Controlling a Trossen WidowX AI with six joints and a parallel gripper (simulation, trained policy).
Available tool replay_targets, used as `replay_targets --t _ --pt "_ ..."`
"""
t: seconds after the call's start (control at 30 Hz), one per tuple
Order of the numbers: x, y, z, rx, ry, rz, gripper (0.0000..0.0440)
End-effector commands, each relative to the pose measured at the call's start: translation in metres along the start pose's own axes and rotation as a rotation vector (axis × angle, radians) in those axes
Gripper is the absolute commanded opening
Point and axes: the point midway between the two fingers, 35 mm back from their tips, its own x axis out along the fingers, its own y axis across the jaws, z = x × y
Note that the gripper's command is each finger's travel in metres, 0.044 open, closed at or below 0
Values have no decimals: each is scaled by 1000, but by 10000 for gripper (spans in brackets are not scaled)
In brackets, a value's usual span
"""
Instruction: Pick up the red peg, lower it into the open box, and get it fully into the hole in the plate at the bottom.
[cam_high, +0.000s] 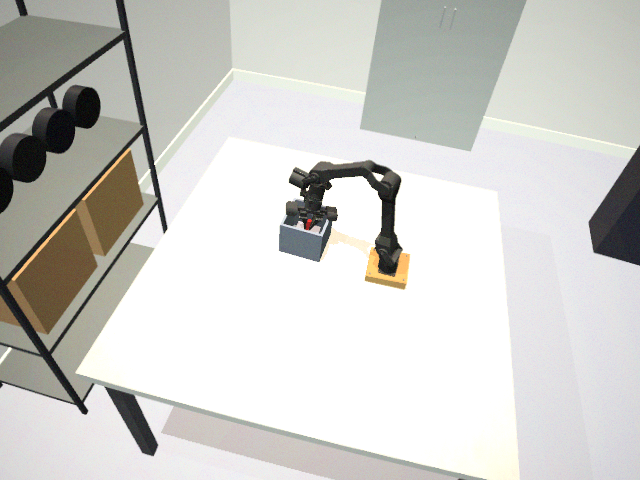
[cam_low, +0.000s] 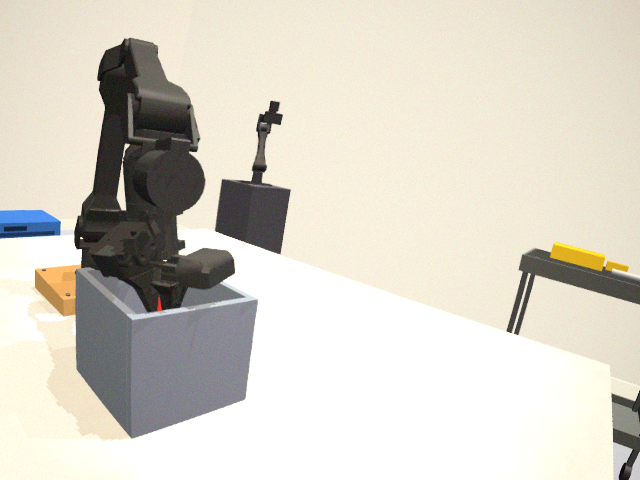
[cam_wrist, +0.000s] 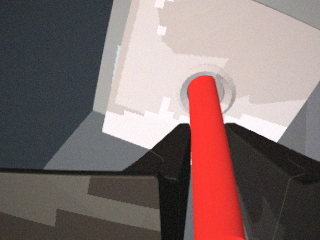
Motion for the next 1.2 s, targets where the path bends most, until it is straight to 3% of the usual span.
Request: replay_targets --t 0.0,0.1,1.17 --pt "24 -7 -1 -31 39 -39 141" --pt "22 -9 0 -31 46 -56 164" --pt "-36 38 21 -42 150 165 135"
